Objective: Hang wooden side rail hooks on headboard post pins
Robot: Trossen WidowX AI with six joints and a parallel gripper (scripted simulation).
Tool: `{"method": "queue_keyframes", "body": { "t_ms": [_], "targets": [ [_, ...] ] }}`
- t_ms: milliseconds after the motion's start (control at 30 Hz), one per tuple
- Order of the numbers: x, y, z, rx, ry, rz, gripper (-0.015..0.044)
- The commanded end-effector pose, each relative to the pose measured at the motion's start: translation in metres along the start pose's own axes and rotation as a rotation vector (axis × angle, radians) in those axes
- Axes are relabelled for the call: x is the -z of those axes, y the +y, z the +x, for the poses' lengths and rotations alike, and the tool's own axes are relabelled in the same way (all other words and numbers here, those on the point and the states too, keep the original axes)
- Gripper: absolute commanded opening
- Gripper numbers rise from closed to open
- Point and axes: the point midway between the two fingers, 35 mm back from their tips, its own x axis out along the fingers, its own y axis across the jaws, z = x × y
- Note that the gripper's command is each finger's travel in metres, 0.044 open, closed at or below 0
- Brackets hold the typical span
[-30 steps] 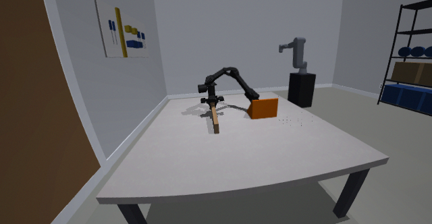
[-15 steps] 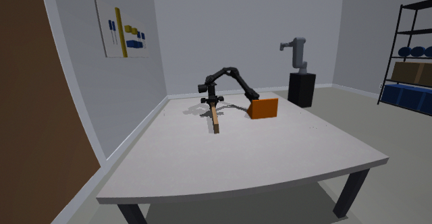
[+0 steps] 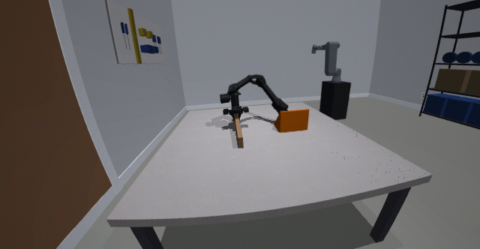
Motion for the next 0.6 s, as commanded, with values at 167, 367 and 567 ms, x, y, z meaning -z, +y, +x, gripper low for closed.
{"method": "queue_keyframes", "body": {
  "t_ms": [167, 367, 567],
  "targets": [
    [0.0012, -0.0036, -0.0055, 0.016, -0.001, -0.003, 0.0],
    [0.0018, -0.0031, -0.0056, 0.016, -0.001, -0.003, 0.0],
    [0.0025, -0.0024, -0.0058, 0.016, -0.001, -0.003, 0.0]
  ]
}}
